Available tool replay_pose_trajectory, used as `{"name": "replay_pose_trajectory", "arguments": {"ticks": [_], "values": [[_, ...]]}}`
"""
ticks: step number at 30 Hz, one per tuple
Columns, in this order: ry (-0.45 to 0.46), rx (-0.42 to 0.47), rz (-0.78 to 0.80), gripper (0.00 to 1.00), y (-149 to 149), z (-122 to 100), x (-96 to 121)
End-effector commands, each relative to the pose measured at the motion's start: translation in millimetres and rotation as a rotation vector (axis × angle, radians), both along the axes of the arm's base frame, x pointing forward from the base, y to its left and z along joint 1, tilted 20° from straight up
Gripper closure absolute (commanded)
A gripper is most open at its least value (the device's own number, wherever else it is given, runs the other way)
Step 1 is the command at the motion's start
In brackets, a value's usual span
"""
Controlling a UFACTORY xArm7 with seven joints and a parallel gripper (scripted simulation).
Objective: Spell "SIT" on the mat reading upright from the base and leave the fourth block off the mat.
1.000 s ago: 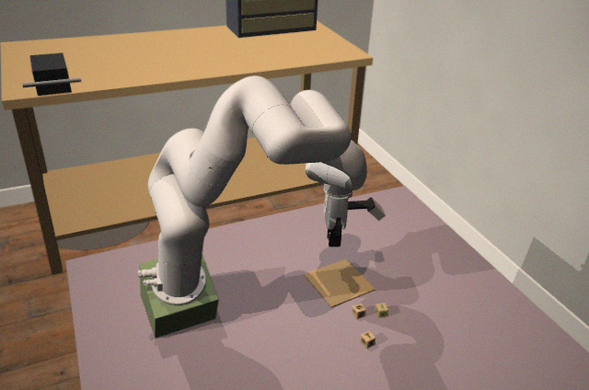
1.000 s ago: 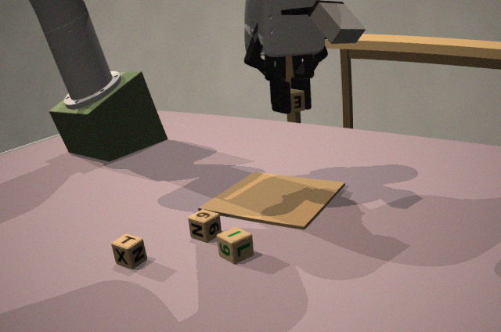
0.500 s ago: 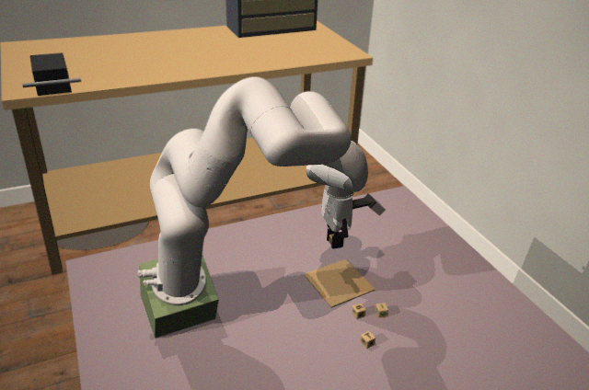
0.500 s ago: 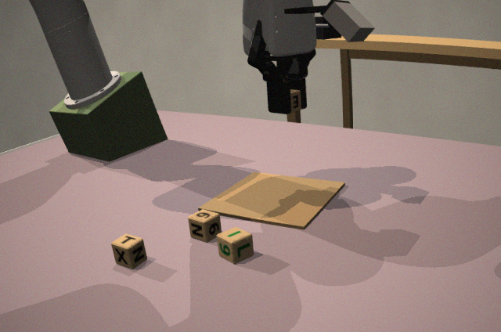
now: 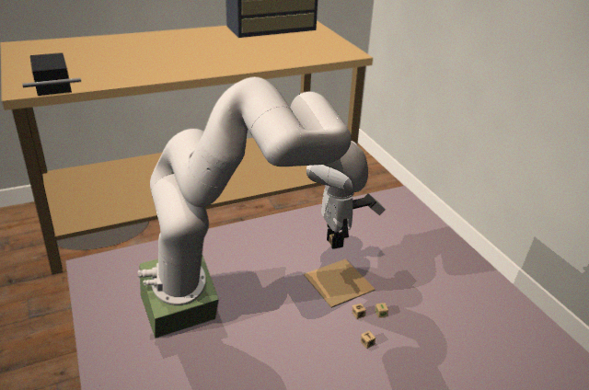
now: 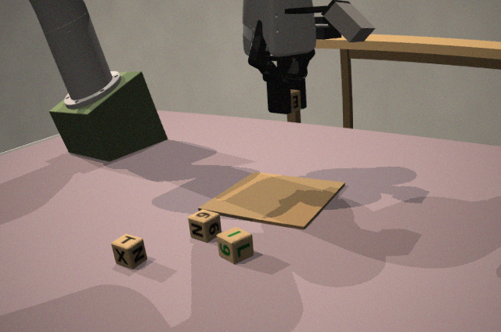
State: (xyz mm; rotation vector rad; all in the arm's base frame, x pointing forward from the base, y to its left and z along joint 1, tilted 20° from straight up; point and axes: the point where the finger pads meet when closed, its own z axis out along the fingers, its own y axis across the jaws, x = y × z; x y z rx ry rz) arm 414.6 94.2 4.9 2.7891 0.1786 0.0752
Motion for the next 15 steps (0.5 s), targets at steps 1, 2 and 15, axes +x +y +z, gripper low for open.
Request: {"name": "replay_pose_trajectory", "arguments": {"ticks": [1,2,15], "values": [[-0.003,0.002,0.002,0.79,1,-1,1],[-0.003,0.002,0.002,0.79,1,-1,1],[-0.003,0.002,0.002,0.79,-14,-41,5]]}}
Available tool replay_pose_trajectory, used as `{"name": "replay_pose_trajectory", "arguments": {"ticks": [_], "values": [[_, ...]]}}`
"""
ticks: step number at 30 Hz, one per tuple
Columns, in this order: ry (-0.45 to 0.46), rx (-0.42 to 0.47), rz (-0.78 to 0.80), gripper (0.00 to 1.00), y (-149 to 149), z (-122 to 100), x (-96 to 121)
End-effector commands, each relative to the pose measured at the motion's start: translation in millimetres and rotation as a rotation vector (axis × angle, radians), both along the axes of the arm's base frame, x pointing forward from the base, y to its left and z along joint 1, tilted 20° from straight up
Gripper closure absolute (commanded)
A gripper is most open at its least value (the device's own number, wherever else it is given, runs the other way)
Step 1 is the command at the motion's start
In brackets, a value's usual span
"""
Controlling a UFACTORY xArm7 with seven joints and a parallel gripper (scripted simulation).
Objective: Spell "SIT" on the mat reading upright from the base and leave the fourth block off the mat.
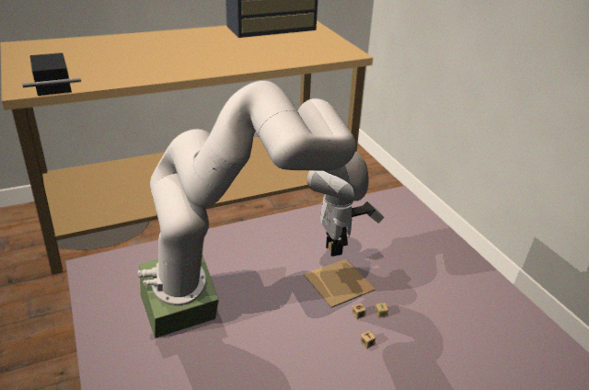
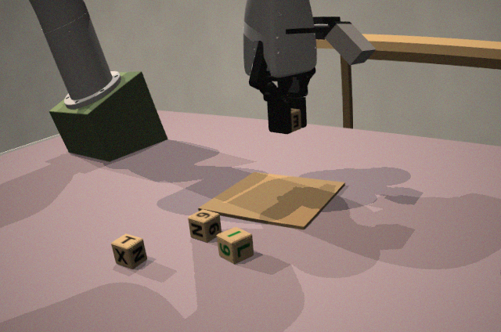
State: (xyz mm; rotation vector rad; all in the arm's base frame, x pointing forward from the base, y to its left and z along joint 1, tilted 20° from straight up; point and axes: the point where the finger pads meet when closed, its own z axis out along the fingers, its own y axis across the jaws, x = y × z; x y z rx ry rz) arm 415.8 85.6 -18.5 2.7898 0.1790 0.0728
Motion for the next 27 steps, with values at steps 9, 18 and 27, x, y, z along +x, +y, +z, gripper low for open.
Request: {"name": "replay_pose_trajectory", "arguments": {"ticks": [9,18,27], "values": [[-0.005,0.001,0.002,0.79,-16,-48,6],[-0.005,0.001,0.002,0.79,-22,-65,8],[-0.005,0.001,0.002,0.79,-22,-66,8]]}}
